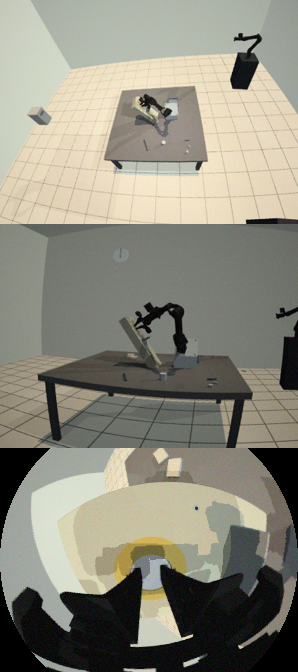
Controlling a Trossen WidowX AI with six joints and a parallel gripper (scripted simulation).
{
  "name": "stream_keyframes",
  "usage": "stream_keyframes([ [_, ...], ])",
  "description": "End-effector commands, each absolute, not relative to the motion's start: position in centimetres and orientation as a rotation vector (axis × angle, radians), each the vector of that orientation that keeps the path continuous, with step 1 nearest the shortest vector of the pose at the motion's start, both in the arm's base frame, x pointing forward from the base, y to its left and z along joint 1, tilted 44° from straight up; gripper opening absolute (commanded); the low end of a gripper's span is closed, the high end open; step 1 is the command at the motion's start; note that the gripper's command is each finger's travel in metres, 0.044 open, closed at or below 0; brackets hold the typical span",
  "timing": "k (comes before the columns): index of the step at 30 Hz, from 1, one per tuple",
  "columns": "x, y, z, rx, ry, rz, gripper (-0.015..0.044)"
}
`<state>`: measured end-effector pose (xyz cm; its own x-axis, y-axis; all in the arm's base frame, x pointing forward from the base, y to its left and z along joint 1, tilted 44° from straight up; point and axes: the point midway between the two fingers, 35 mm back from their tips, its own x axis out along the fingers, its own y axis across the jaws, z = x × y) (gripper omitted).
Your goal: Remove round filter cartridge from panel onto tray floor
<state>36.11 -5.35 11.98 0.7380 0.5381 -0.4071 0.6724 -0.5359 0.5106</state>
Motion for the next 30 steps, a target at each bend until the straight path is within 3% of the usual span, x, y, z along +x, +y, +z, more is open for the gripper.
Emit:
stream_keyframes([
  [1, 36.7, -4.8, 11.8, 2.242, 0.913, -0.256, 0.0],
  [30, 30.8, -9.2, 15.0, 2.241, 0.916, -0.264, 0.0],
])
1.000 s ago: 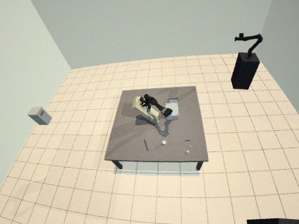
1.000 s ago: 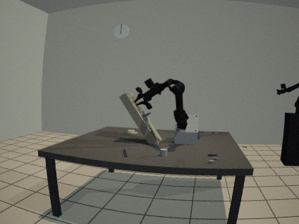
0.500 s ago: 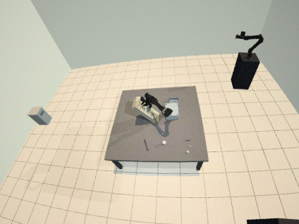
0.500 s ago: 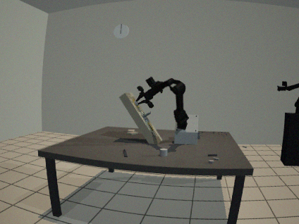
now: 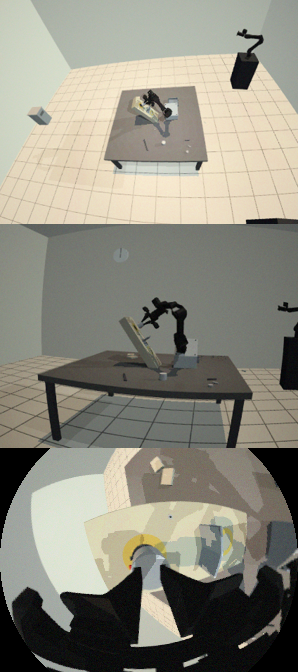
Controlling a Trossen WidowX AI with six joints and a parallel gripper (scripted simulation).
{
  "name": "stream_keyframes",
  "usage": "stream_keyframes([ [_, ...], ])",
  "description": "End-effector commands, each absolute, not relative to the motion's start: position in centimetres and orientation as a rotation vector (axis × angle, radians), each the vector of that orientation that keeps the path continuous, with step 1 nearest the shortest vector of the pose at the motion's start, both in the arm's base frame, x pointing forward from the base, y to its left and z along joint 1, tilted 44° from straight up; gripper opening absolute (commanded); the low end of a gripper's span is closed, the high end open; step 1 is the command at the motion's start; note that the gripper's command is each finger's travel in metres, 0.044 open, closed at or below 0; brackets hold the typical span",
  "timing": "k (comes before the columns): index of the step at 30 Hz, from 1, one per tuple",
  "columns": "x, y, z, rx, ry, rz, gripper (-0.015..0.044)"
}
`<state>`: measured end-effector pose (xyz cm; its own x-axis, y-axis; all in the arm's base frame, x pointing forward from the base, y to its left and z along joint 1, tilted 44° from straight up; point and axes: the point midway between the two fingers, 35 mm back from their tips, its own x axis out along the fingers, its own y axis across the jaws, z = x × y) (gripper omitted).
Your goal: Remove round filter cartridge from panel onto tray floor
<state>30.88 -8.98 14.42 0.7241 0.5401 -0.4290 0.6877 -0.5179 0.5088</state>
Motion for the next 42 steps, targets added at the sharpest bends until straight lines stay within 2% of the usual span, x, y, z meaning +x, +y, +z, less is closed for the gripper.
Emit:
stream_keyframes([
  [1, 30.8, -9.2, 15.0, 2.241, 0.916, -0.264, 0.0],
  [27, 26.3, -5.2, 10.0, 2.242, 0.916, -0.264, 0.0],
  [31, 26.7, -5.6, 10.3, 2.249, 0.922, -0.279, 0.0105],
  [42, 26.7, -5.6, 10.3, 2.249, 0.922, -0.279, 0.011],
])
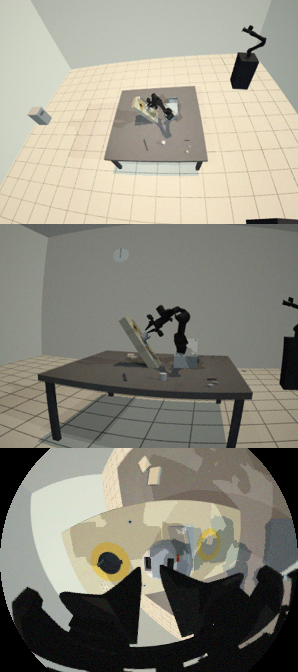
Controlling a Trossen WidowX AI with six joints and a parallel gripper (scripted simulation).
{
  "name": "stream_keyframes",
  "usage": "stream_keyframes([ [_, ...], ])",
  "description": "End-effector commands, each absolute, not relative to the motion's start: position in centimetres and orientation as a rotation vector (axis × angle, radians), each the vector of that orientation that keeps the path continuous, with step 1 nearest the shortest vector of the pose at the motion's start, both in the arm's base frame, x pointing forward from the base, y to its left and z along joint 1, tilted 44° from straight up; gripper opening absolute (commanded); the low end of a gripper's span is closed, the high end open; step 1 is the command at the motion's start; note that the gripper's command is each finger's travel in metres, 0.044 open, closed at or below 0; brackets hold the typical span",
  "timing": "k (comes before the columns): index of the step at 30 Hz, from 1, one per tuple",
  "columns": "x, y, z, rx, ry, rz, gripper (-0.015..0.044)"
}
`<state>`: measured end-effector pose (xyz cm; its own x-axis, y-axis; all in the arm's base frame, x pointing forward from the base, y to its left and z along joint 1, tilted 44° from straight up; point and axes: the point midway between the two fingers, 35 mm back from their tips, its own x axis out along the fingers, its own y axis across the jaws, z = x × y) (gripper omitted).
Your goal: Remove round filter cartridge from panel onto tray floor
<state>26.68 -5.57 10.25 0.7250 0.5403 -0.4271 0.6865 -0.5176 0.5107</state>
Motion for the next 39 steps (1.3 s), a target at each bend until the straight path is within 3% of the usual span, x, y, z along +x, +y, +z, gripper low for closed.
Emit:
stream_keyframes([
  [1, 26.73, -5.62, 10.3, 2.249, 0.922, -0.279, 0.011],
  [25, 26.73, -5.6, 10.27, 2.248, 0.928, -0.283, 0.011],
  [39, 27.27, -5.61, 10.64, 2.061, 1.284, -0.454, 0.011],
])
